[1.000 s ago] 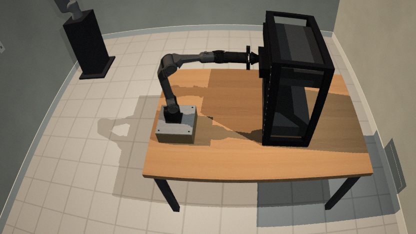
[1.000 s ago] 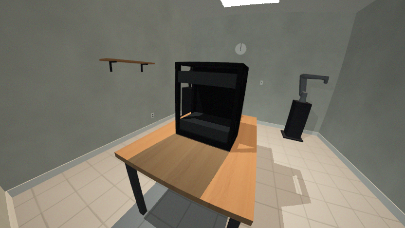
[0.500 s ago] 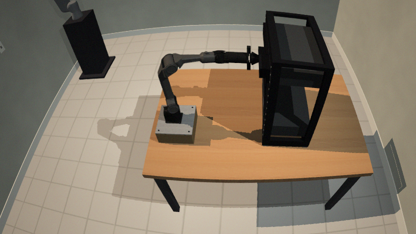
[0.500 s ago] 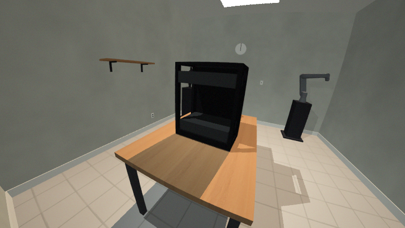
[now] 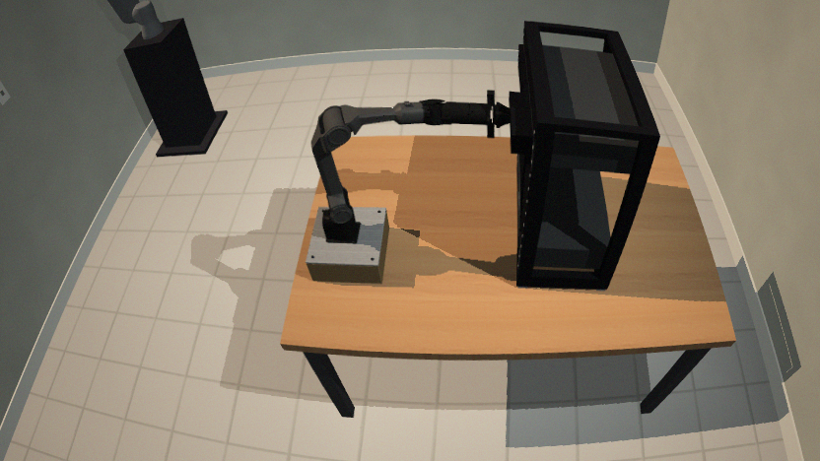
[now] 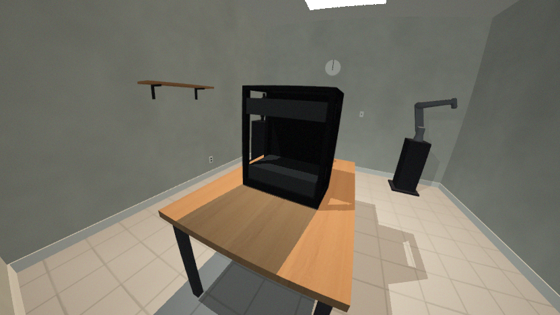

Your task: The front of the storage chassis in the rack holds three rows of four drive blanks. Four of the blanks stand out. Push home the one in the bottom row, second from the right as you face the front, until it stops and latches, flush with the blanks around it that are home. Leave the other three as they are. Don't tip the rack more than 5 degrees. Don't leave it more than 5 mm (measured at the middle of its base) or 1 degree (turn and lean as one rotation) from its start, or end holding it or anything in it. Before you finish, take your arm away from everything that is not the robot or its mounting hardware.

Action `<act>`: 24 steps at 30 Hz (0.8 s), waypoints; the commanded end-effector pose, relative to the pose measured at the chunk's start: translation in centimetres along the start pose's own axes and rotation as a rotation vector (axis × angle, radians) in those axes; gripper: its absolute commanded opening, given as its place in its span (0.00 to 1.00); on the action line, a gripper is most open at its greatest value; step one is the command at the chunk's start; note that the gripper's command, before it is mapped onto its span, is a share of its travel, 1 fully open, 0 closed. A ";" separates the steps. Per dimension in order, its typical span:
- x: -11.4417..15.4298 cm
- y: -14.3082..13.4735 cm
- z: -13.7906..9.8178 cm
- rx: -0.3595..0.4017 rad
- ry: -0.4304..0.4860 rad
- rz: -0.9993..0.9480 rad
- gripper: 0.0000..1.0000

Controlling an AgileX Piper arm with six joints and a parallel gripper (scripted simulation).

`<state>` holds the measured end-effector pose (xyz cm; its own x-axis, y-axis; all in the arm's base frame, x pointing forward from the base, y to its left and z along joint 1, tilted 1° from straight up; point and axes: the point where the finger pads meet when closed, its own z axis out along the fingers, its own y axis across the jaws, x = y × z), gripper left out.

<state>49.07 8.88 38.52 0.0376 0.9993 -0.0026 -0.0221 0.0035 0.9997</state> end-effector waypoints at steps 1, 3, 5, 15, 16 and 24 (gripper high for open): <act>0.1 -0.6 0.4 0.012 0.001 -0.004 0.00; 0.1 -0.6 0.4 0.012 0.001 -0.004 0.00; 0.1 -0.6 0.4 0.012 0.001 -0.004 0.00; 0.1 -0.6 0.3 0.012 0.001 -0.004 0.00; 0.1 -0.6 0.2 0.012 0.001 -0.004 0.00; 0.1 -0.6 -3.5 0.012 0.001 -0.004 0.00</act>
<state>45.70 9.11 37.74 0.0343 0.9994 -0.0070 -0.0079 0.0073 0.9999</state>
